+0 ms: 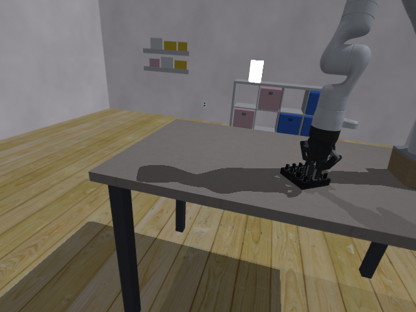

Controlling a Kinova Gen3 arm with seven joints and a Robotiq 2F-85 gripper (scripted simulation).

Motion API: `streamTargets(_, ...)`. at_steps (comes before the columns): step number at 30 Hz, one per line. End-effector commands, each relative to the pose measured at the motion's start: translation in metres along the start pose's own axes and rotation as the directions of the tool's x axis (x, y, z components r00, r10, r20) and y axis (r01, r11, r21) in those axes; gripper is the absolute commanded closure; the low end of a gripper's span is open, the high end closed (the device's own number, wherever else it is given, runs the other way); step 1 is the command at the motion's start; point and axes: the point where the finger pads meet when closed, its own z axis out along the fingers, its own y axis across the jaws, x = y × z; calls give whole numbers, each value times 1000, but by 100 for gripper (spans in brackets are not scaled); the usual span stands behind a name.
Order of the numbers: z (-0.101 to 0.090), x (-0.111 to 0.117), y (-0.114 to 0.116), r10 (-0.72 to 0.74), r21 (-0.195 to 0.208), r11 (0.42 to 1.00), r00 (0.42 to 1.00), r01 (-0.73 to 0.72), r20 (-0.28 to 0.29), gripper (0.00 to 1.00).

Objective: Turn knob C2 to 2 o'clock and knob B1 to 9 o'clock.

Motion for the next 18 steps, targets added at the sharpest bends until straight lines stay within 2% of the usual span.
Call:
streamTargets(1, -1, -1, 0, 0, 0, 1000, 1000, 0, 1, 81)
streamTargets(4, -1, -1, 0, 0, 0, 1000, 1000, 0, 1, 81)
streamTargets(5, -1, -1, 0, 0, 0, 1000, 1000, 0, 1, 92)
streamTargets(18, -1, -1, 0, 0, 0, 1000, 1000, 0, 1, 92)
